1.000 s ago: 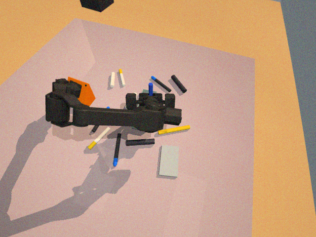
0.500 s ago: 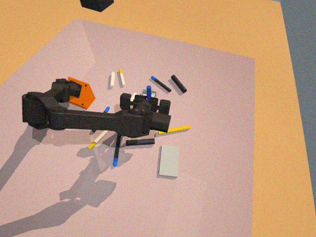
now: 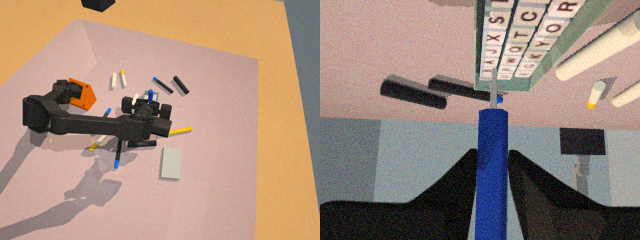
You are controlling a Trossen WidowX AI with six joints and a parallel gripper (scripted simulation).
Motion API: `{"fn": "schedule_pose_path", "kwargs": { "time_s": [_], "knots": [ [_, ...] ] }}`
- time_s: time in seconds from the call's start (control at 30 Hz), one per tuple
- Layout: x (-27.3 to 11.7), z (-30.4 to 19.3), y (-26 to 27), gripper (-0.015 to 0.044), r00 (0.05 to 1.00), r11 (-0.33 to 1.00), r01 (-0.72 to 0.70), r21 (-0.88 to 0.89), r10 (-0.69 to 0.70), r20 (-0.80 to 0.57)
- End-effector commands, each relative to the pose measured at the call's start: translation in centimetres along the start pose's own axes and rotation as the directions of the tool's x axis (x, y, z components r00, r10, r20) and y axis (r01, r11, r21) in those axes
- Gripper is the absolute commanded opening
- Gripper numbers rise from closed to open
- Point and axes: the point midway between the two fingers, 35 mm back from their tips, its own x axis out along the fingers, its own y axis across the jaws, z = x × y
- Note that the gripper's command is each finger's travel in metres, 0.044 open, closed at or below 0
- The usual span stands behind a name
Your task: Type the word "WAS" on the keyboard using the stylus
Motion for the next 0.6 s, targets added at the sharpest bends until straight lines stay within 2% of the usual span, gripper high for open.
{"fn": "schedule_pose_path", "kwargs": {
  "time_s": [0.0, 0.23, 0.33, 0.57],
  "knots": [
    [0.4, 0.5, -0.1, 0.0, 1.0, 1.0, 0.001, -0.007, -0.001, -0.001],
    [1.1, 1.6, -0.1, 0.0, 1.0, 1.0, 0.001, -0.007, -0.001, -0.001],
    [1.3, 1.7, -0.1, 0.0079, 1.0, 1.0, 0.001, -0.007, -0.001, -0.001],
    [1.3, 1.7, -0.1, 0.0081, 1.0, 1.0, 0.001, -0.007, -0.001, -0.001]
  ]
}}
